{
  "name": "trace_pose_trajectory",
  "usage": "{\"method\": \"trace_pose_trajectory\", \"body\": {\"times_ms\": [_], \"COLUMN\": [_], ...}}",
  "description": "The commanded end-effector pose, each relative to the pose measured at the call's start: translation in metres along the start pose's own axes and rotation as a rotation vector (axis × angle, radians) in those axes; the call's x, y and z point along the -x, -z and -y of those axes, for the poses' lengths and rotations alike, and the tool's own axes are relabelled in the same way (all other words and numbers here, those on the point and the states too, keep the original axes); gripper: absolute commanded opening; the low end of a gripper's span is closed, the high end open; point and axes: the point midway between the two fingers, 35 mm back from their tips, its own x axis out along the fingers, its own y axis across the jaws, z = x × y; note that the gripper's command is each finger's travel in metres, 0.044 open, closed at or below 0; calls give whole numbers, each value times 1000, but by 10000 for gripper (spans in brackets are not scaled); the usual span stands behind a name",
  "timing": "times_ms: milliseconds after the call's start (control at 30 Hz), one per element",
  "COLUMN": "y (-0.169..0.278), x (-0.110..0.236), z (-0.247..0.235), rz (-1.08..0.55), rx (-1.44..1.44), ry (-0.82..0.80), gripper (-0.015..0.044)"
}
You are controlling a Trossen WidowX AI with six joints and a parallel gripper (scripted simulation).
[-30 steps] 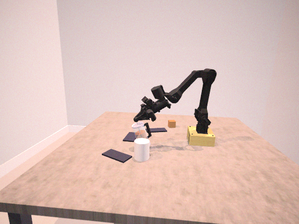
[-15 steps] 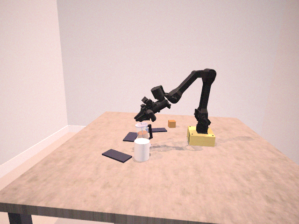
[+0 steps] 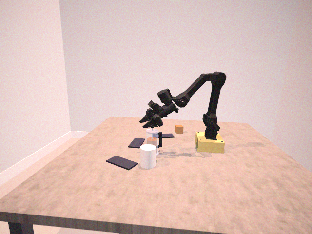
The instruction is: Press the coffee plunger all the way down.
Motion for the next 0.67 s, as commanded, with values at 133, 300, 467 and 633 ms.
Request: {"method": "trace_pose_trajectory", "body": {"times_ms": [133, 300, 467, 633], "y": [-28, -38, -36, -36], "x": [47, 85, 84, 84], "z": [0, -1, -1, -1], "rz": [-1, -12, -12, -12], "rx": [-5, -3, -3, -3], "ry": [-3, -5, -5, -5], "gripper": [440, 440, 440, 440]}}
